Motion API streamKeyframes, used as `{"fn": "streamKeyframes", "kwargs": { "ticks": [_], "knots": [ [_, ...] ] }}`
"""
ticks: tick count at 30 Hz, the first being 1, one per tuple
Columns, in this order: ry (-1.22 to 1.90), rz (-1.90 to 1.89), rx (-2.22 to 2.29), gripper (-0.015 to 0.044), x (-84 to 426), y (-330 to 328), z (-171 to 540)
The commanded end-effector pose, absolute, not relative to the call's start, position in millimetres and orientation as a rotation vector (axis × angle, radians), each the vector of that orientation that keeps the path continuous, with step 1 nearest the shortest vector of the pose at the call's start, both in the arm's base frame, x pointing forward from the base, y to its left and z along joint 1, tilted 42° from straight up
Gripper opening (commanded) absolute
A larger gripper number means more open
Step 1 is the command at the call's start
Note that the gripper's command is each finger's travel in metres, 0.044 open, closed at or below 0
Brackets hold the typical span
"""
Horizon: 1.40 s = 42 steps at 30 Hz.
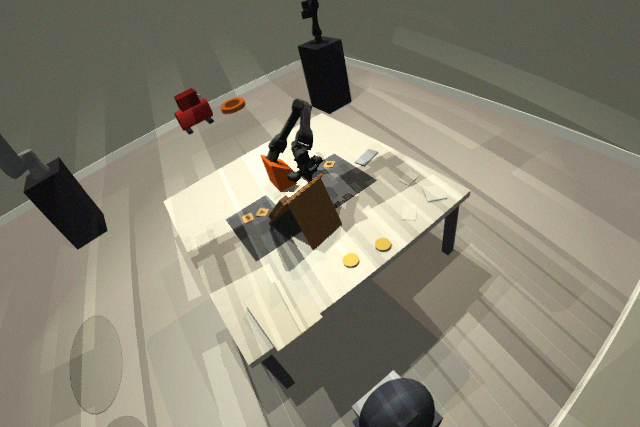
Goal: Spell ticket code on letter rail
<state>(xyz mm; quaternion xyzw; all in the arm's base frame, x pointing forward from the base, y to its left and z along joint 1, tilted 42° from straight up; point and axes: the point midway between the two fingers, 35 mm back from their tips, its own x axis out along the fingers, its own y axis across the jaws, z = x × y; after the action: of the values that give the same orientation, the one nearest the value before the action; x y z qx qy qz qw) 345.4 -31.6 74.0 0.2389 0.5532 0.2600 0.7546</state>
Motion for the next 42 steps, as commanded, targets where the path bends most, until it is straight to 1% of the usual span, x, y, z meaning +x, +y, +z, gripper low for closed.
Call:
{"fn": "streamKeyframes", "kwargs": {
  "ticks": [1, 31, 42],
  "knots": [
    [1.208, 0.569, 0.521, 0.0, 346, -32, 72],
    [1.208, 0.569, 0.52, 0.0, 347, -39, 66],
    [1.209, 0.569, 0.52, 0.0, 333, -45, 74]
  ]
}}
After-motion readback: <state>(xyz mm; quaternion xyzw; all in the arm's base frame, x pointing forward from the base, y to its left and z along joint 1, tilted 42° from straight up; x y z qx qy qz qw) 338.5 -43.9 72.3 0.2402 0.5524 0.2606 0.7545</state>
